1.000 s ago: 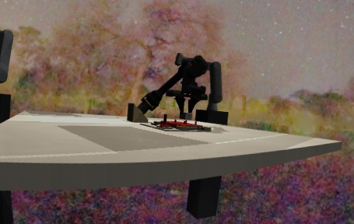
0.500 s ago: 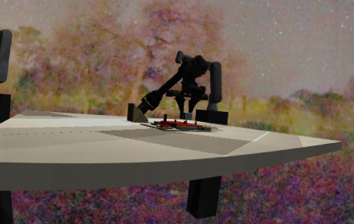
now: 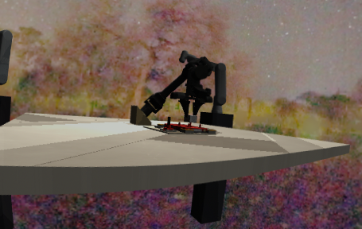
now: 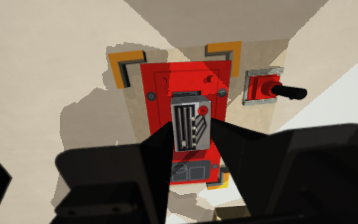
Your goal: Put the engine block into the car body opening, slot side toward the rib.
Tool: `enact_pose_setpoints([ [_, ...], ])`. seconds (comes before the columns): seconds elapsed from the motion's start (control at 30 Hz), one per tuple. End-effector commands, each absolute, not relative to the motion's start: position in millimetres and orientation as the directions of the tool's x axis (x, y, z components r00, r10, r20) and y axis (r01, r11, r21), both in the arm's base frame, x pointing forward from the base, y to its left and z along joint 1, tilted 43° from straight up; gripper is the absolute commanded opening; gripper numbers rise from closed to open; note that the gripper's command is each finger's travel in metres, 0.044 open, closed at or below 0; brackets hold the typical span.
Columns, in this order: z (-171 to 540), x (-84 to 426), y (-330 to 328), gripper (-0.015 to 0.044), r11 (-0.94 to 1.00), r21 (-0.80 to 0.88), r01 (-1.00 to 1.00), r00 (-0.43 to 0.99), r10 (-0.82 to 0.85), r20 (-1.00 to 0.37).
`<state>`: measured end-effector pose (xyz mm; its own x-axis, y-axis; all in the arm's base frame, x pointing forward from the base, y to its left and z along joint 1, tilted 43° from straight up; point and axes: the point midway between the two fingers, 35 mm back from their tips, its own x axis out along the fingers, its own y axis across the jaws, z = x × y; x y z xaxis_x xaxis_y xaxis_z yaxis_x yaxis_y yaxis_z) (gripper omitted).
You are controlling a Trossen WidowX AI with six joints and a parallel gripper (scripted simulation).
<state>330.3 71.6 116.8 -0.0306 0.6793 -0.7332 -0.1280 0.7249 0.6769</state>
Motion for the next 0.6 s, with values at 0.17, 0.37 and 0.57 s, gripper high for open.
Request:
enact_pose_setpoints([
  [0.17,115.9,330.2,72.9,0.0160,0.728,0.682,-0.068,-0.030,0.682,-0.731],
  [0.37,115.2,330.2,73.6,0.0160,0.726,0.681,-0.091,-0.030,0.682,-0.731],
  [0.57,114.5,330.2,74.2,0.0160,0.725,0.681,-0.103,-0.030,0.682,-0.731],
])
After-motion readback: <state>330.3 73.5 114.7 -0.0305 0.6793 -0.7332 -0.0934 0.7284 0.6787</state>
